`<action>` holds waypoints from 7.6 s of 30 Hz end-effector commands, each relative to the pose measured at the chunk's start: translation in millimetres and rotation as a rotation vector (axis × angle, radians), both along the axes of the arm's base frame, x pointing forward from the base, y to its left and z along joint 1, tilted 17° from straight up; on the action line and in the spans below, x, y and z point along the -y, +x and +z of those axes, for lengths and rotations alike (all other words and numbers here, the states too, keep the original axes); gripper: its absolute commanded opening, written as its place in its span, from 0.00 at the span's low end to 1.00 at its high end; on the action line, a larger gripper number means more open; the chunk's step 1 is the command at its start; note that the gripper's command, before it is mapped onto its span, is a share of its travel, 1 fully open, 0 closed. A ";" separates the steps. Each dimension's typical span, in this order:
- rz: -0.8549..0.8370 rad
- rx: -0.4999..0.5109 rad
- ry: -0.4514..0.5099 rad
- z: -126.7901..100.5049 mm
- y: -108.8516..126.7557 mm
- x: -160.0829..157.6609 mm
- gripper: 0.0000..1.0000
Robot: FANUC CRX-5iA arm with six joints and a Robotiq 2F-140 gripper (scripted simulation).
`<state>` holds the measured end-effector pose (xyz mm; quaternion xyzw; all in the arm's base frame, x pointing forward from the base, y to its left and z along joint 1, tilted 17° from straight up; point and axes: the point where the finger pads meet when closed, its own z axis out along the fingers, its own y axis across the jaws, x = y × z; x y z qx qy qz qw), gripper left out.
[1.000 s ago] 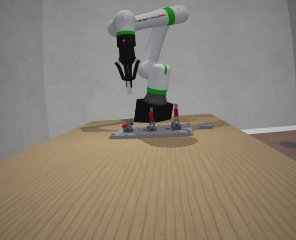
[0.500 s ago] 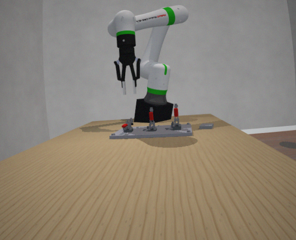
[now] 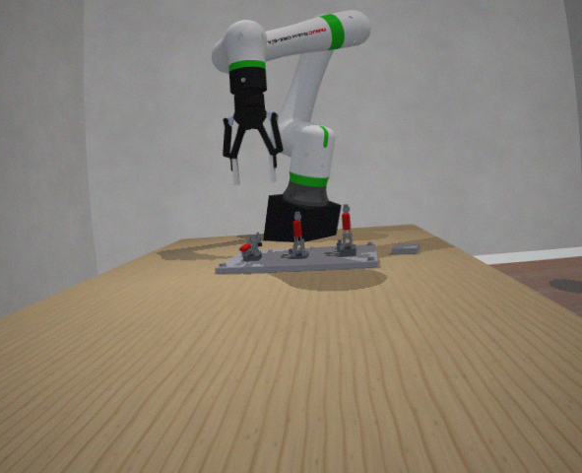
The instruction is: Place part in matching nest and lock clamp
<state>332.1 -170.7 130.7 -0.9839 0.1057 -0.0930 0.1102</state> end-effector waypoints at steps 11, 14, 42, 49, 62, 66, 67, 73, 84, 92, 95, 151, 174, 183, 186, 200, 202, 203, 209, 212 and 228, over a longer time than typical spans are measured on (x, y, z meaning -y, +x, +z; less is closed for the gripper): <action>0.000 0.000 0.000 0.2 0.1 0.2 0.58; 0.000 0.000 0.000 0.2 0.1 0.2 0.28; 0.000 0.000 0.000 0.2 0.1 0.2 0.28; 0.000 0.000 0.000 0.2 0.1 0.2 0.28; 0.000 0.000 0.000 0.2 0.1 0.2 0.28; 0.000 0.000 0.000 0.2 0.1 0.2 0.28; 0.000 0.000 0.000 0.2 0.1 0.2 0.28; 0.000 0.000 0.000 0.2 0.1 0.2 0.28; 0.000 0.000 0.000 2.3 13.0 3.3 0.28; 0.000 0.000 0.000 7.5 44.1 10.7 0.28; 0.000 0.000 0.000 10.8 64.0 15.4 0.28; 0.000 0.000 0.000 -68.8 148.7 12.3 0.28; 0.000 0.000 0.000 -84.5 152.1 9.1 0.28; 0.000 0.000 0.000 -85.1 152.2 9.0 0.28; 0.000 0.000 0.000 -88.1 152.9 8.4 0.28; 0.000 0.000 0.000 -115.7 159.0 2.8 0.28; 0.000 0.000 0.000 -118.1 159.5 2.3 0.28; 0.000 0.000 0.000 -118.8 159.7 2.2 0.28; 0.000 0.000 0.000 -119.3 159.8 2.1 0.28; 0.000 0.000 0.000 -119.3 159.8 2.1 0.28; 0.000 0.000 0.000 -119.3 159.8 2.1 0.00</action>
